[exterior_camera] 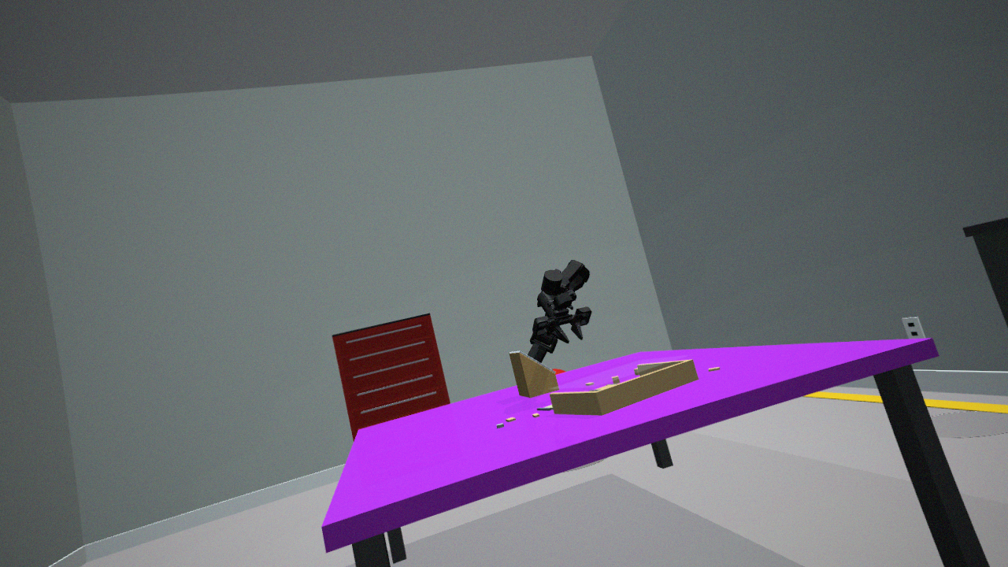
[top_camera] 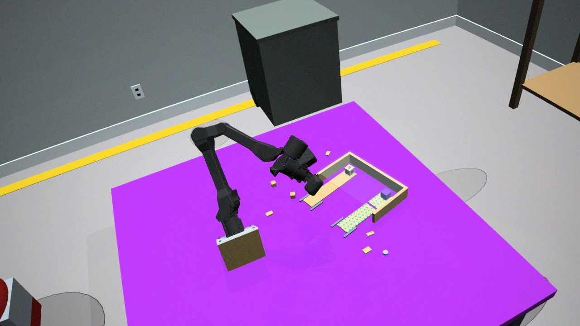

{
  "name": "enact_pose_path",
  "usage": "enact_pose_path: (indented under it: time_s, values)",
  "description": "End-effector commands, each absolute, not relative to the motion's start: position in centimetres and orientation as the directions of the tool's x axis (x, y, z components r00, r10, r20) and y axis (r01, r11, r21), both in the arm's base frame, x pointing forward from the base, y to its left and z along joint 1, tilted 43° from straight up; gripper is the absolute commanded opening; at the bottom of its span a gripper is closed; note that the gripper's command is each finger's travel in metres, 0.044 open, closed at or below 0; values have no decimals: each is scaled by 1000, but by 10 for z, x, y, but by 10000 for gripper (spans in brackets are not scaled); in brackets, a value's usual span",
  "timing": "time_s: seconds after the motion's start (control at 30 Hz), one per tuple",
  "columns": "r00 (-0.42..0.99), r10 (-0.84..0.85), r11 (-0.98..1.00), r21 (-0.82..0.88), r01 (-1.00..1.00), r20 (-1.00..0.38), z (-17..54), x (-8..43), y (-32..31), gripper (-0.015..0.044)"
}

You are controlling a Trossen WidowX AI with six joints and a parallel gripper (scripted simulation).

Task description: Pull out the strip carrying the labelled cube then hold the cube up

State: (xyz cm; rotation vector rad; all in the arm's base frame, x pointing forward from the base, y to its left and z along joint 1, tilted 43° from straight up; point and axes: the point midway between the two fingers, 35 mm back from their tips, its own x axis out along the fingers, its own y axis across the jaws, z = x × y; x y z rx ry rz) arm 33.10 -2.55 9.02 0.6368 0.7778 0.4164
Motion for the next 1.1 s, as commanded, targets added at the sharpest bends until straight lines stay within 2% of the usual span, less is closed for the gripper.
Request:
enact_pose_path:
  time_s: [0.0,0.13,0.27,1.07]
  values:
    - [451,641,745,645,-171,-621,82,345,8,111]
    - [231,682,731,638,-240,-694,79,346,44,6]
    - [32,683,703,644,-303,-730,80,339,73,0]
    - [23,681,701,644,-306,-732,66,344,89,0]
